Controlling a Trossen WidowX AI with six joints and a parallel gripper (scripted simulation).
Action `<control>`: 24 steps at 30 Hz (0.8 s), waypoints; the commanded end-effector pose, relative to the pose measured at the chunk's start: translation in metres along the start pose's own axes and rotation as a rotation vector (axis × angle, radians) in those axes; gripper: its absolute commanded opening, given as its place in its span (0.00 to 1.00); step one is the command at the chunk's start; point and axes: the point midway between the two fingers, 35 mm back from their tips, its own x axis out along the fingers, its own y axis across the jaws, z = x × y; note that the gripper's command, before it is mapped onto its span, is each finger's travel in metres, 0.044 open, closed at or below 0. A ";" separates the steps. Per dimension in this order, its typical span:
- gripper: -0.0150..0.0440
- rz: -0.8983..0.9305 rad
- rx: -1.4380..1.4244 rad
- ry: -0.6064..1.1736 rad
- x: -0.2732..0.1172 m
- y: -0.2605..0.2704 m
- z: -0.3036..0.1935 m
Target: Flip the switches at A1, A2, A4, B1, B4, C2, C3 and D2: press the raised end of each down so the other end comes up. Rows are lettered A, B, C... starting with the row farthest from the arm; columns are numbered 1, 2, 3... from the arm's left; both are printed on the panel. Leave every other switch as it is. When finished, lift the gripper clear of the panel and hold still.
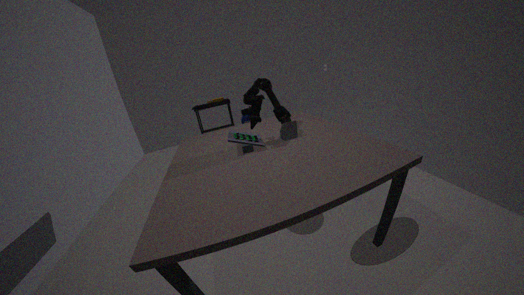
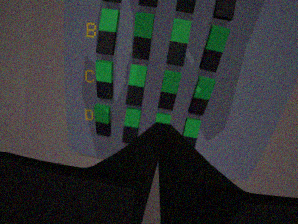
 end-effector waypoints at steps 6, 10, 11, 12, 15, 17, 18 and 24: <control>0.25 -0.001 0.008 0.009 -0.012 0.025 -0.038; 0.25 -0.001 0.008 0.007 -0.010 0.026 -0.041; 0.25 0.000 0.008 0.003 -0.004 0.026 -0.041; 0.25 0.001 0.008 -0.005 0.006 0.027 -0.041; 0.25 -0.003 0.009 -0.019 0.023 0.025 -0.042; 0.25 -0.003 0.009 -0.019 0.023 0.025 -0.042; 0.25 -0.003 0.009 -0.019 0.023 0.025 -0.042; 0.25 -0.004 0.009 -0.019 0.034 0.025 -0.042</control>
